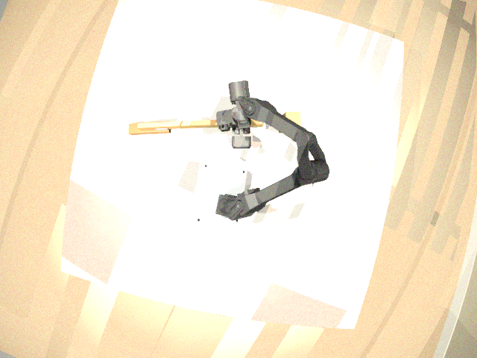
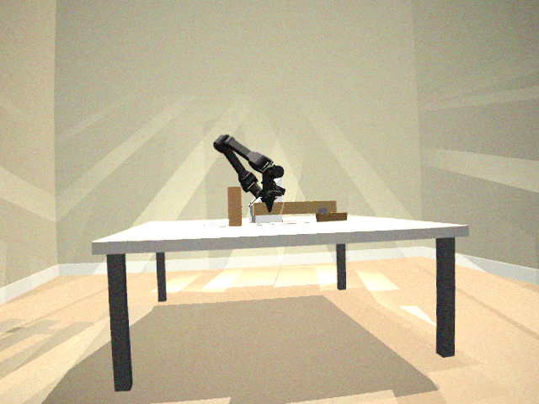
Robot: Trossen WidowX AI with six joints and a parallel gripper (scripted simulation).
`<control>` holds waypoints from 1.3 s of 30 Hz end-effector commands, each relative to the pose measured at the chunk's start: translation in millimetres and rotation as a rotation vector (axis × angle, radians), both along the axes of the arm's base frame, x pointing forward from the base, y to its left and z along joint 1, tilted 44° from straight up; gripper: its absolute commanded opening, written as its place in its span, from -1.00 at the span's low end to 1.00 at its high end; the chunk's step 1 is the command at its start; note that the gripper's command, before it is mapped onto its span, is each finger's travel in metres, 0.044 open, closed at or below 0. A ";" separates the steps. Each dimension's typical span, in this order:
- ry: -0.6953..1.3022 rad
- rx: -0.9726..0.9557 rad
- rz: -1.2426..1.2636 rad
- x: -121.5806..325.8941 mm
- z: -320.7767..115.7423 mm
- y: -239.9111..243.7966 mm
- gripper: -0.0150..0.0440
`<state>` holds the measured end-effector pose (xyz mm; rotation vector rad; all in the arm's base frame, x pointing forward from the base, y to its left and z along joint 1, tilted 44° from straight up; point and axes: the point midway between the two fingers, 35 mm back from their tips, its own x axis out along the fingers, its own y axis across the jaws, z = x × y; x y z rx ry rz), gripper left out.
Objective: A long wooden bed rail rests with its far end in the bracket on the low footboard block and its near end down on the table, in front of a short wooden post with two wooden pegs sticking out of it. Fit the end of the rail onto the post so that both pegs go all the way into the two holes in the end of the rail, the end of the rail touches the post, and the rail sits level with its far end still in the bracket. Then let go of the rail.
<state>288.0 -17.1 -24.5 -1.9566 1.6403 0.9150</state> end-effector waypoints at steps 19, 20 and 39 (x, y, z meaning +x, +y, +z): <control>-0.003 0.006 0.003 1.2 5.2 -2.9 -0.49; -0.003 0.006 0.003 1.3 5.5 -3.0 -0.49; -0.003 0.006 0.003 2.6 10.8 -5.7 -0.49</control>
